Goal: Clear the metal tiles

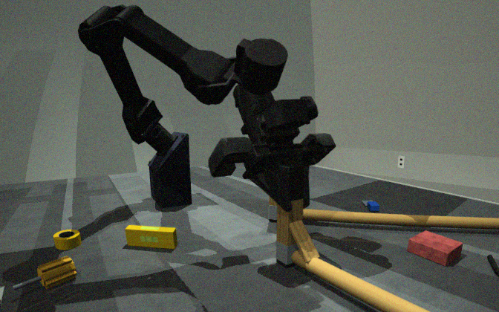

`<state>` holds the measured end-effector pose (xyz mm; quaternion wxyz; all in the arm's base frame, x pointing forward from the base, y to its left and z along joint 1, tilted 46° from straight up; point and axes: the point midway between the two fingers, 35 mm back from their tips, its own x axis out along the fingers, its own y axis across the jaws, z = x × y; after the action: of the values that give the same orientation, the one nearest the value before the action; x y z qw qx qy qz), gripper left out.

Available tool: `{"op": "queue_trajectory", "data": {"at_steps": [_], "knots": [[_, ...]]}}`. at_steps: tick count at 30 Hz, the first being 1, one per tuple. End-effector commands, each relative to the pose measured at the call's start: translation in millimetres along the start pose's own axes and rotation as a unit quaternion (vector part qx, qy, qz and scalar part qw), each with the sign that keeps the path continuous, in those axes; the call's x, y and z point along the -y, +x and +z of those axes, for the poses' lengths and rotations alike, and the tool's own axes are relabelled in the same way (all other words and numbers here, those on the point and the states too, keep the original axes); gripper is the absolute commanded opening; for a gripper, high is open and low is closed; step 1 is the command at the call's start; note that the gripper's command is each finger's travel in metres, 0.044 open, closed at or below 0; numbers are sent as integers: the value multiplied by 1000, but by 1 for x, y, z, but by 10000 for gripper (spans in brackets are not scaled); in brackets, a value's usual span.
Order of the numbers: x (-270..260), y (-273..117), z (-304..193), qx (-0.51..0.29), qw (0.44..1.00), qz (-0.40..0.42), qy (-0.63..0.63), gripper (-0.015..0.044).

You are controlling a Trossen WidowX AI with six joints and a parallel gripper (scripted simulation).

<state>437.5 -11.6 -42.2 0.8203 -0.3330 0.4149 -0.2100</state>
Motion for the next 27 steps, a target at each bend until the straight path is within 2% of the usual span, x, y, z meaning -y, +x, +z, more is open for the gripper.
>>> {"op": "queue_trajectory", "data": {"at_steps": [1,27], "knots": [[0,4,11,5,1000,1,4,0],[-1,28,45,6,1000,1,5,0]]}}
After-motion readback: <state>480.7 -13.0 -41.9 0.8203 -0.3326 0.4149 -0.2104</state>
